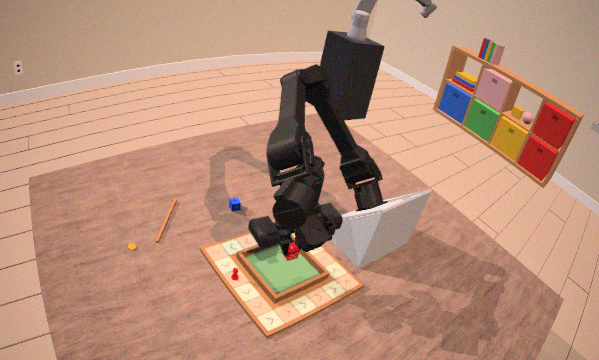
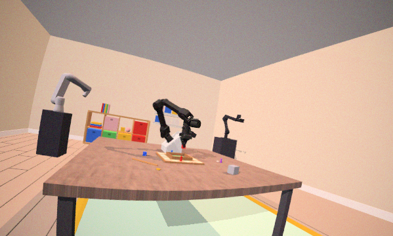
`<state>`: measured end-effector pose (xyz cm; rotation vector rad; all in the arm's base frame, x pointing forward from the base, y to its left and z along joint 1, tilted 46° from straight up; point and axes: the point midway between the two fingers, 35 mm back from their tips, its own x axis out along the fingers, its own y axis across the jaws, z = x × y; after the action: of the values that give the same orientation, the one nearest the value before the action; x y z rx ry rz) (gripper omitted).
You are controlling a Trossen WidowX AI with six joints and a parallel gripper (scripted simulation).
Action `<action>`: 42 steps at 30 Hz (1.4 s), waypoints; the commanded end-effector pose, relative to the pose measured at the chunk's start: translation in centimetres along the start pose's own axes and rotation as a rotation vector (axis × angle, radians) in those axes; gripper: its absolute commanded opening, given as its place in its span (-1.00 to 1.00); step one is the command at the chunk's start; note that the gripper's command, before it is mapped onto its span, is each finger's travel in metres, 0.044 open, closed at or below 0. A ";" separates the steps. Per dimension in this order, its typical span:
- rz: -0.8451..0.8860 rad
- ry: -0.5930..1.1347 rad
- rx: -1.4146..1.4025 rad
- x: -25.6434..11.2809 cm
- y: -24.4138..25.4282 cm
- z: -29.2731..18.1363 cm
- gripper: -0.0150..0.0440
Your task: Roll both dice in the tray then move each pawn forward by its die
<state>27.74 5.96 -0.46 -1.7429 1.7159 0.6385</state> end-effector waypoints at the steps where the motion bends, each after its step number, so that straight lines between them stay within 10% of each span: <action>1: -0.011 0.003 -0.089 0.2 0.2 -1.3 -0.49; 42: 0.057 -0.840 -0.152 -0.9 0.4 -3.9 -0.49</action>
<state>25.80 3.11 0.19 -1.2172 1.1804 1.3380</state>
